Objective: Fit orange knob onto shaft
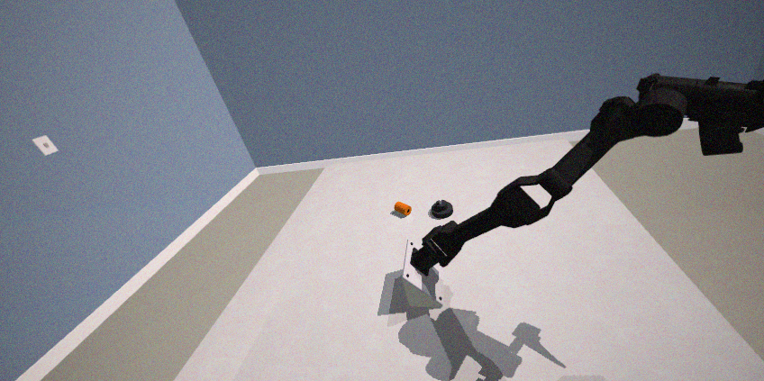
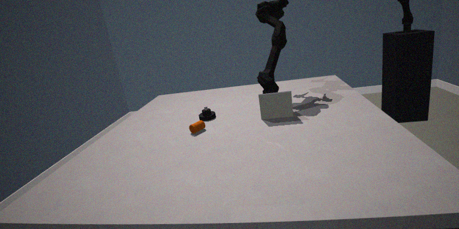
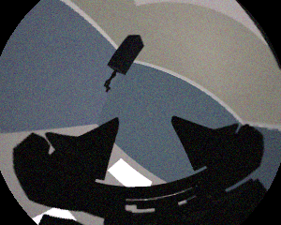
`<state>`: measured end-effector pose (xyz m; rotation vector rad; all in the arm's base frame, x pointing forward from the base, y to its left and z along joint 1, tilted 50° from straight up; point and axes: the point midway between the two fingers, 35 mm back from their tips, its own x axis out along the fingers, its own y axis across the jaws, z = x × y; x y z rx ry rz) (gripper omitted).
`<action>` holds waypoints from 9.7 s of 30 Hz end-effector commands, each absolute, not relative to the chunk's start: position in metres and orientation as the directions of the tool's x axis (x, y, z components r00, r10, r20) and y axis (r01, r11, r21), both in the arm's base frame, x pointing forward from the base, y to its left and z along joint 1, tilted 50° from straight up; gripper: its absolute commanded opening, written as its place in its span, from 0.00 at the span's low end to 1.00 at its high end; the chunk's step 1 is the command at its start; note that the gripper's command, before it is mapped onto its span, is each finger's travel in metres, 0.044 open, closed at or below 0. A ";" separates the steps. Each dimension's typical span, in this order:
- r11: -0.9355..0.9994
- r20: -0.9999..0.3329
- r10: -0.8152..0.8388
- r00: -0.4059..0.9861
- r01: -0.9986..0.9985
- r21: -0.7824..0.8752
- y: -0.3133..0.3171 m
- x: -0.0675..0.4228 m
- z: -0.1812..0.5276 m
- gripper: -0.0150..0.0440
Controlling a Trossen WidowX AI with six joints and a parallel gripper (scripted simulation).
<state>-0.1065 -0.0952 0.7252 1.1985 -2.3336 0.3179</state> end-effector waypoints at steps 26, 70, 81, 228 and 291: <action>0.534 0.631 -0.679 0.375 -0.338 0.775 -0.102 0.296 0.689 1.00; 0.869 -0.709 -0.457 0.537 0.099 -0.485 0.135 0.510 0.091 1.00; 0.451 -0.643 -0.764 0.042 -0.678 -0.580 0.128 0.379 -0.043 1.00; 0.336 -0.882 -0.284 0.376 -0.823 -0.459 0.060 0.322 -0.066 0.56; 0.330 -0.875 0.013 0.484 -0.828 -0.453 0.045 0.310 -0.058 0.74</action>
